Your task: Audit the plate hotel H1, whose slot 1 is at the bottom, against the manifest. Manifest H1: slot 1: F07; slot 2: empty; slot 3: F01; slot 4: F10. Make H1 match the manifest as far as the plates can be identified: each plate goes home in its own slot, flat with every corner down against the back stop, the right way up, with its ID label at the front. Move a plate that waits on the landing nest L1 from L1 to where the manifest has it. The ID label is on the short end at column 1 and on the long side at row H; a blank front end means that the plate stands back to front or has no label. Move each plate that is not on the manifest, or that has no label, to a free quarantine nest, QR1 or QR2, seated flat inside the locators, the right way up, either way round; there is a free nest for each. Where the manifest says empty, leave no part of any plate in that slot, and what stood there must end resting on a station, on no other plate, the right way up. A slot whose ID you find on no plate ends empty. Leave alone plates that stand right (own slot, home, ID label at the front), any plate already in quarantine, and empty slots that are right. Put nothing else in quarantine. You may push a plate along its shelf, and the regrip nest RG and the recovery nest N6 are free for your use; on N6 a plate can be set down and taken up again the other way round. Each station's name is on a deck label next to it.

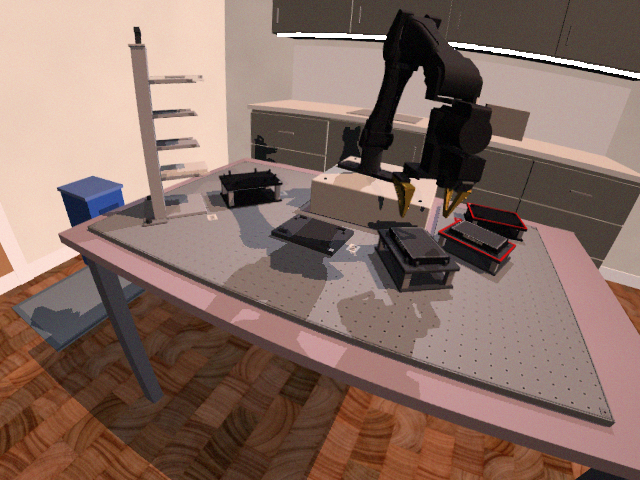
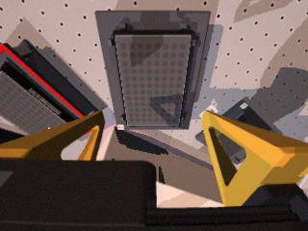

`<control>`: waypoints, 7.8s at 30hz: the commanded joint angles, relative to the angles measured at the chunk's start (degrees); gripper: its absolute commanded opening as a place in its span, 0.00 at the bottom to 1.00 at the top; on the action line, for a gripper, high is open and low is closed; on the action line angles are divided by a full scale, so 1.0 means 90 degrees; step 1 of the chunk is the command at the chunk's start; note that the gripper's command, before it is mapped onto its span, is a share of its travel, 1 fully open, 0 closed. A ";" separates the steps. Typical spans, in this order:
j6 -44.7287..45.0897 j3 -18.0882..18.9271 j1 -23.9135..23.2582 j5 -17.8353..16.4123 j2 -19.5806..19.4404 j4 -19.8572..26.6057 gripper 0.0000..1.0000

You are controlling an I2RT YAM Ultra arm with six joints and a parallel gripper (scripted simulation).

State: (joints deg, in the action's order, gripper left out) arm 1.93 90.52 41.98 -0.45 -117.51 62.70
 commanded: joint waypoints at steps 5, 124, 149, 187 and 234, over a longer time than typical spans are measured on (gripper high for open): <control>-0.0018 -0.0101 0.0006 0.0000 -0.0008 -0.0226 1.00; -0.0021 -0.0470 0.0009 0.0000 -0.0194 -0.0781 0.86; -0.0018 -0.0163 0.0006 0.0000 -0.0031 -0.0311 0.86; -0.0009 0.1280 -0.0003 0.0000 0.0243 0.1405 0.86; -0.0822 0.2649 -0.0888 -0.0009 0.0314 0.2855 0.86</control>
State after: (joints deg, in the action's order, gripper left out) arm -3.79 114.21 34.85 -0.51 -115.46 88.62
